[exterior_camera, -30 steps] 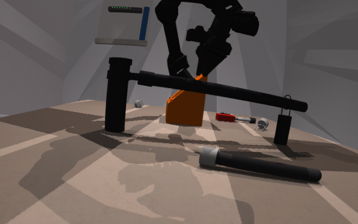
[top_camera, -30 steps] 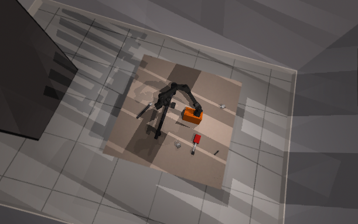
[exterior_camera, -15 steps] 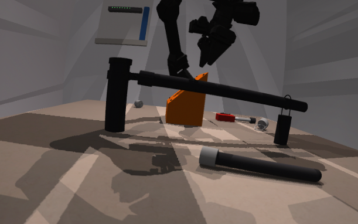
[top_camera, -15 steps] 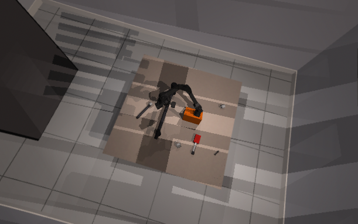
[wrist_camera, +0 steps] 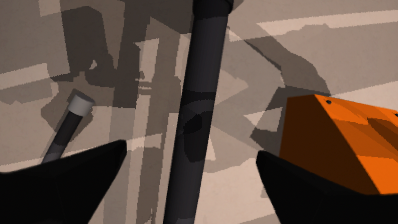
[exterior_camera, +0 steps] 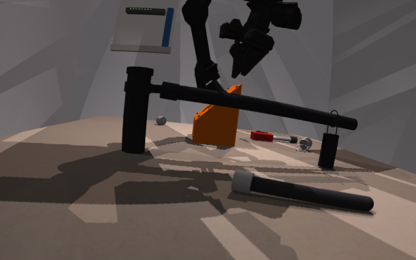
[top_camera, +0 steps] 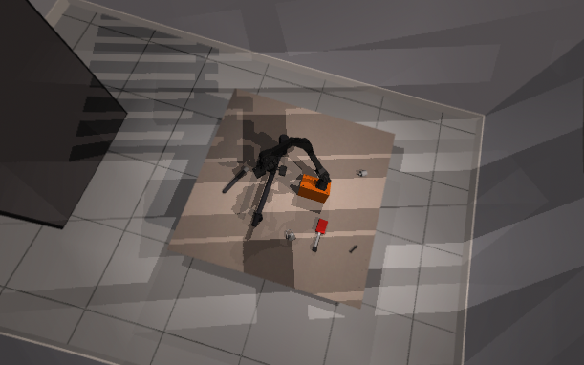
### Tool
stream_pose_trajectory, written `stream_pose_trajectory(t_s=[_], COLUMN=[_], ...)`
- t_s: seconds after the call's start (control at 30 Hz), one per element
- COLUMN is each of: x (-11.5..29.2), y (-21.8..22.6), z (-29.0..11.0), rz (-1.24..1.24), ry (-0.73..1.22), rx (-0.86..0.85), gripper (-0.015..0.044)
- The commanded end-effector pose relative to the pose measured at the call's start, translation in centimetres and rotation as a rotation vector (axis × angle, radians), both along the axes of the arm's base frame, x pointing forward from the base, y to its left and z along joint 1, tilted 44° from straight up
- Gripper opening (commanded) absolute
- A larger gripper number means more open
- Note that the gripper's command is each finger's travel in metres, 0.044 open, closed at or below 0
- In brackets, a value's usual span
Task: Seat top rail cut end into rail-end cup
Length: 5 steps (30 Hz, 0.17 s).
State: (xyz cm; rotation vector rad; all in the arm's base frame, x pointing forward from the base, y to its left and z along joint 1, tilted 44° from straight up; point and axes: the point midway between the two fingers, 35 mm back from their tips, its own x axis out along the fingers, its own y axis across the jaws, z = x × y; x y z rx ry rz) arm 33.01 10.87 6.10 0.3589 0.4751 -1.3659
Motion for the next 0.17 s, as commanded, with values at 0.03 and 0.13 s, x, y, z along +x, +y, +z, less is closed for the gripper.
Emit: stream_pose_trajectory(t_s=[0.03,0.13], x=[-0.03,-0.03], y=[-0.08,-0.08], z=[-0.05,-0.05], rz=[-0.004,-0.004], ry=[0.007,0.007], rx=[0.001,0.001], gripper=[0.044,0.044])
